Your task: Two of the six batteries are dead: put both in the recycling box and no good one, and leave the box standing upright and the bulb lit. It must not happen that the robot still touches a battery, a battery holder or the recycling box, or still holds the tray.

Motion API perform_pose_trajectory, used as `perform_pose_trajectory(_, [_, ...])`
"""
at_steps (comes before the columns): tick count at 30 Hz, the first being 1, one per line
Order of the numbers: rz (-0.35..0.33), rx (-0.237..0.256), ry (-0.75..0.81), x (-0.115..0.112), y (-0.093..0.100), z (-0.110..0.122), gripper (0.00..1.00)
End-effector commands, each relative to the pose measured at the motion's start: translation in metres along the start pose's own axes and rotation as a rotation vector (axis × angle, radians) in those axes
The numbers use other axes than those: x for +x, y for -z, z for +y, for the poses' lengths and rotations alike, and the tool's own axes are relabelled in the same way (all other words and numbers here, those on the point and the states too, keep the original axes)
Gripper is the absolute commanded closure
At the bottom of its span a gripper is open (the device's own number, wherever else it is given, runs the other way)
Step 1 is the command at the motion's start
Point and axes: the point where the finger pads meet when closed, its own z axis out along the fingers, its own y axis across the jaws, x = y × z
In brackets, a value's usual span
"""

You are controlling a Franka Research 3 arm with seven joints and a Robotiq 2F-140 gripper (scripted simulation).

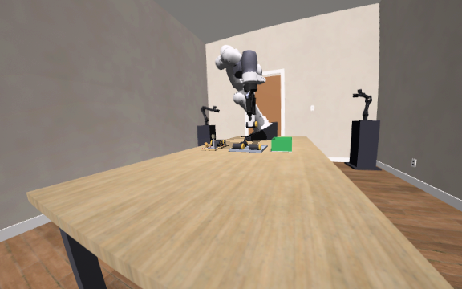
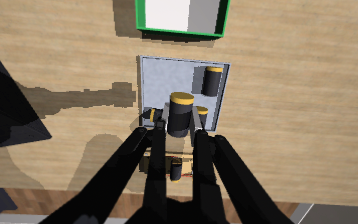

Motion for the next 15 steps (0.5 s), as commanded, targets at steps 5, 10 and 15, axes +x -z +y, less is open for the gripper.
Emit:
perform_pose_trajectory(5, [-0.012, 0.005, 0.023, -0.082, -0.001, 0.028, 0.84])
perform_pose_trajectory(10, [-0.012, 0.005, 0.023, -0.155, -0.001, 0.055, 0.84])
perform_pose_trajectory(15, [-0.012, 0.005, 0.023, -0.211, 0.0, 0.076, 0.84])
